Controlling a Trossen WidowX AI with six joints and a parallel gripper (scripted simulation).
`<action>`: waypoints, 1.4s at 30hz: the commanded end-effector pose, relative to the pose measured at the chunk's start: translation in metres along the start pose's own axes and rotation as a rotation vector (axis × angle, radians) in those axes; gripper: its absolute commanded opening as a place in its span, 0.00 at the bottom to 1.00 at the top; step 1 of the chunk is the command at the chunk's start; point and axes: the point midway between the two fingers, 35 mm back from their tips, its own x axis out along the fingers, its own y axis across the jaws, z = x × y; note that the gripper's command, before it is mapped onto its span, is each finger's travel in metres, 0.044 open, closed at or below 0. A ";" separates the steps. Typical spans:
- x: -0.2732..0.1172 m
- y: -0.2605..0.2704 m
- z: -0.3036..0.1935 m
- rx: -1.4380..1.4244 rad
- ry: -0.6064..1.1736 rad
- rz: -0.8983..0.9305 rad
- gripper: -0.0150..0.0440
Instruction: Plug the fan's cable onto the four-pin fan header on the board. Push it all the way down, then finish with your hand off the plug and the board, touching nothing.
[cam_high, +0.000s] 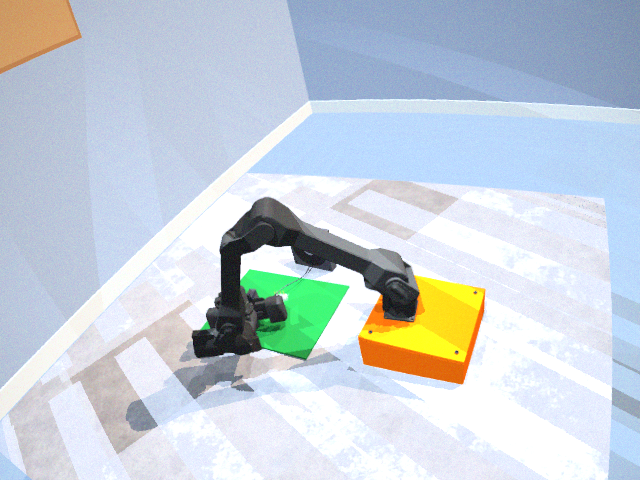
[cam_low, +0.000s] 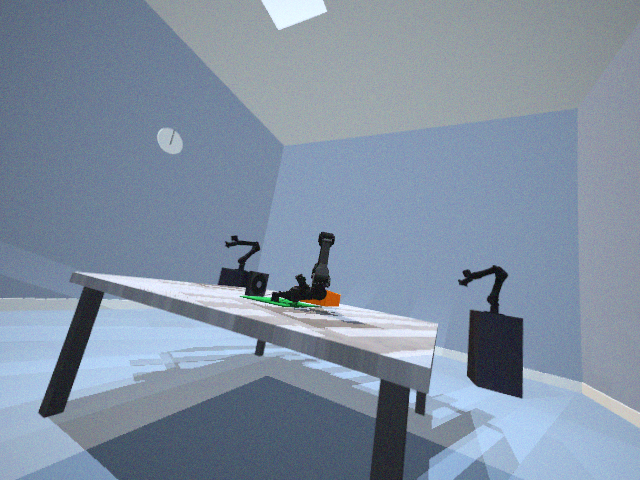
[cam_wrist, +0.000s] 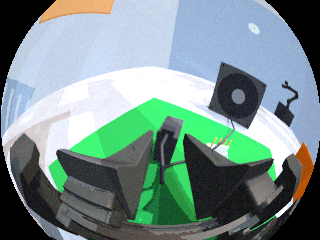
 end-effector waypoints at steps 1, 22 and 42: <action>0.000 0.000 0.000 0.000 0.000 0.000 0.49; -0.041 0.005 0.006 -0.003 0.033 0.016 0.49; -0.090 0.000 0.032 -0.002 0.019 0.005 0.49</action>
